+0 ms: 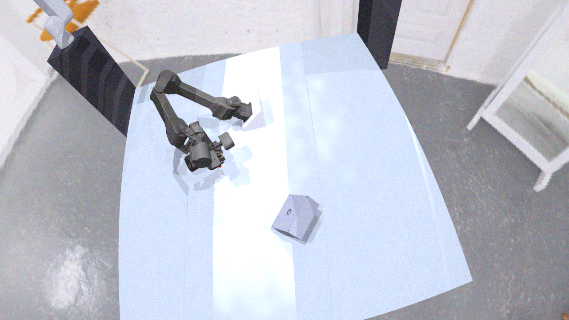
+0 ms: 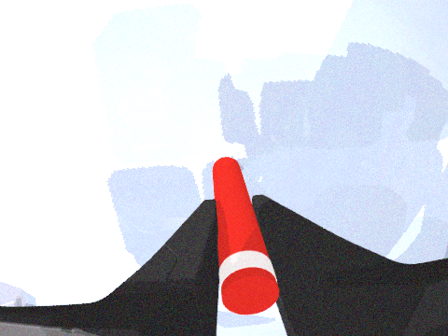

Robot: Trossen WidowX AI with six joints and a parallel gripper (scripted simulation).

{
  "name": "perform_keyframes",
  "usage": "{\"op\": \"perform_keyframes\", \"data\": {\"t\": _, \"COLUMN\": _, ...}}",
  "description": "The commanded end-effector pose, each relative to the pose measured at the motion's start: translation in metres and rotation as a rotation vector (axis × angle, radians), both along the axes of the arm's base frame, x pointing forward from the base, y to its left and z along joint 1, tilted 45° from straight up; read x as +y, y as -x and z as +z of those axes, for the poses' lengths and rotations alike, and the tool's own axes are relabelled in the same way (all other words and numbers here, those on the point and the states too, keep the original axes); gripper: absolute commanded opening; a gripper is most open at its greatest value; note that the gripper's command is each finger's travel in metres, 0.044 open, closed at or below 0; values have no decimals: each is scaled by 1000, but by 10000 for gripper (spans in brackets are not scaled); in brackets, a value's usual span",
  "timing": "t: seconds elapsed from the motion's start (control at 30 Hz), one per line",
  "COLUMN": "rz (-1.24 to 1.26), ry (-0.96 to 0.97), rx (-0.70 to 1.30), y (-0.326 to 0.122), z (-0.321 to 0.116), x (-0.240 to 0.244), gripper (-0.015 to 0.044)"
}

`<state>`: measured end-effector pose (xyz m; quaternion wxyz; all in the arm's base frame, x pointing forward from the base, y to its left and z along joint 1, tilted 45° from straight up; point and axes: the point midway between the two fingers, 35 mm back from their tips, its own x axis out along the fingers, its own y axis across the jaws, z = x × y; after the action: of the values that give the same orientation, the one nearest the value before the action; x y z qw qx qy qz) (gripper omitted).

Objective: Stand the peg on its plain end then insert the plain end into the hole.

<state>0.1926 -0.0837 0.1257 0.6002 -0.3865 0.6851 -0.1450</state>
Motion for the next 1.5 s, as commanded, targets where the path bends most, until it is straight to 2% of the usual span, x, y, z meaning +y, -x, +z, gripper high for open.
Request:
{"op": "perform_keyframes", "data": {"t": 0.0, "rz": 3, "ry": -7, "rx": -11, "y": -2, "z": 6, "x": 6, "gripper": 0}}
{"op": "perform_keyframes", "data": {"t": 0.7, "rz": 31, "ry": -16, "rx": -31, "y": 0, "z": 53, "x": 54, "gripper": 0}}
{"op": "perform_keyframes", "data": {"t": 1.47, "rz": 21, "ry": -164, "rx": -120, "y": -36, "z": 29, "x": 80, "gripper": 0}}
